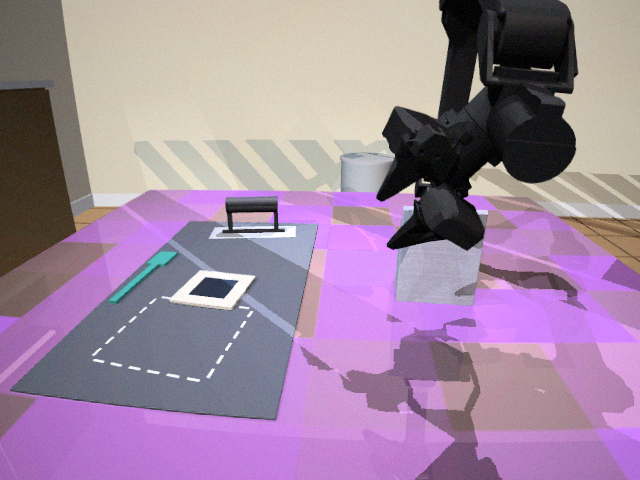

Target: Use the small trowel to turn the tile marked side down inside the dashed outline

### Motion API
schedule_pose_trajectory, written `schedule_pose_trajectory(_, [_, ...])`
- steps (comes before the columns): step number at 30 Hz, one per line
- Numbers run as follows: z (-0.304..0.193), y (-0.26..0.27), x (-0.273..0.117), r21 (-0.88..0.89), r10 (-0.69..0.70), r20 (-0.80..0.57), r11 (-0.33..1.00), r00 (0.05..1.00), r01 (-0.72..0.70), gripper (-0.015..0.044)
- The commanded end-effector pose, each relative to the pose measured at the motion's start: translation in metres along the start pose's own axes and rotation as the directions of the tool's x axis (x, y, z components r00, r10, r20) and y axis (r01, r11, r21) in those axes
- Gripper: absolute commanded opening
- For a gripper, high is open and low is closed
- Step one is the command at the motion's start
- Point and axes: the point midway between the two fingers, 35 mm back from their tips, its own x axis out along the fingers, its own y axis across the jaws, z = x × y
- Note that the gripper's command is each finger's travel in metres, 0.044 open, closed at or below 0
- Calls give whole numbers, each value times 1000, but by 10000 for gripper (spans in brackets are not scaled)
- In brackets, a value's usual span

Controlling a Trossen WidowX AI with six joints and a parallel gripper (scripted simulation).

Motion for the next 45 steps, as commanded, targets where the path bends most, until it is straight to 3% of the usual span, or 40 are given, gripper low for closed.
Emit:
schedule_pose_trajectory(1, [0, 0, 0, 0, 0, 0, 1000, 1000, 0, 374])
schedule_pose_trajectory(11, [0, 0, 0, 0, 0, 0, 1000, 1000, 0, 111])
schedule_pose_trajectory(21, [0, 0, 0, 0, 0, 0, 1000, 1000, 0, 100])
schedule_pose_trajectory(25, [0, 0, 0, 0, 0, 0, 1000, 1000, 0, 0])
schedule_pose_trajectory(38, [0, 0, 0, 0, 0, 0, 1000, 1000, 0, 0])
schedule_pose_trajectory(42, [0, 0, 0, 0, 0, 0, 1000, 1000, 0, 100])
schedule_pose_trajectory(45, [0, 0, 0, 0, 0, 0, 1000, 1000, 0, 100])
